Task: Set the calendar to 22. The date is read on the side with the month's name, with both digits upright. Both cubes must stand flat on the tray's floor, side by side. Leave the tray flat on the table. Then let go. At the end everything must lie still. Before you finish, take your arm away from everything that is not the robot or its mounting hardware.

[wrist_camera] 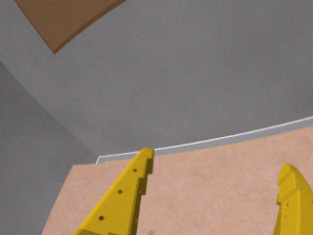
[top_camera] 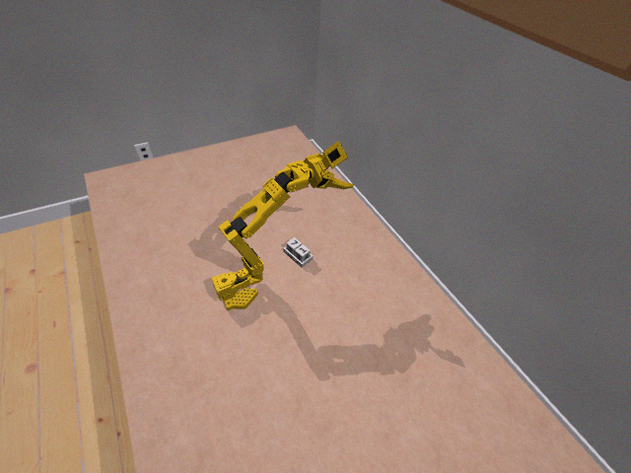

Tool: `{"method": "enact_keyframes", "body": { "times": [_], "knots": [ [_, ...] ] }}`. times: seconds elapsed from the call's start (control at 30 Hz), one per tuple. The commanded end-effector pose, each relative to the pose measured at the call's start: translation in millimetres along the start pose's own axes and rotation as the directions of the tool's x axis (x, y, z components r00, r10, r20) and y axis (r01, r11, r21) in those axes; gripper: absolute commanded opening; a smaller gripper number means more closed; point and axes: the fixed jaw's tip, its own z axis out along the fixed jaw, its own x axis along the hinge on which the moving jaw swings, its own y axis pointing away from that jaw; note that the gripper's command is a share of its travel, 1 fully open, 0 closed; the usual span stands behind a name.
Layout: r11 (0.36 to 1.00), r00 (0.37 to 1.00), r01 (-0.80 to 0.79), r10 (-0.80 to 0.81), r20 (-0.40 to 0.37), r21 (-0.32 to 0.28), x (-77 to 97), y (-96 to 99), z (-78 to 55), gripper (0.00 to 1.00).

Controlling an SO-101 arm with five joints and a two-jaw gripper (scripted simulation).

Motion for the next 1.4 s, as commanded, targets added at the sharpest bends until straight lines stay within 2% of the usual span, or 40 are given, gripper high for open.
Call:
{"method": "enact_keyframes", "body": {
  "times": [0.0, 0.73, 1.03, 1.37],
  "knots": [
    [0.999, 0.997, 0.001, 0.003, 0.080, -0.042, -19.2, 9.9, -17.3, 0.36],
    [0.998, 0.997, 0.052, -0.050, 0.064, -0.028, -15.6, 7.9, -18.2, 0.35],
    [0.983, 0.983, 0.182, -0.182, 0.009, 0.001, -4.4, 1.6, -18.6, 0.35],
    [0.929, 0.927, 0.369, -0.367, -0.082, 0.016, 12.2, -8.0, -20.6, 0.35]
  ]
}}
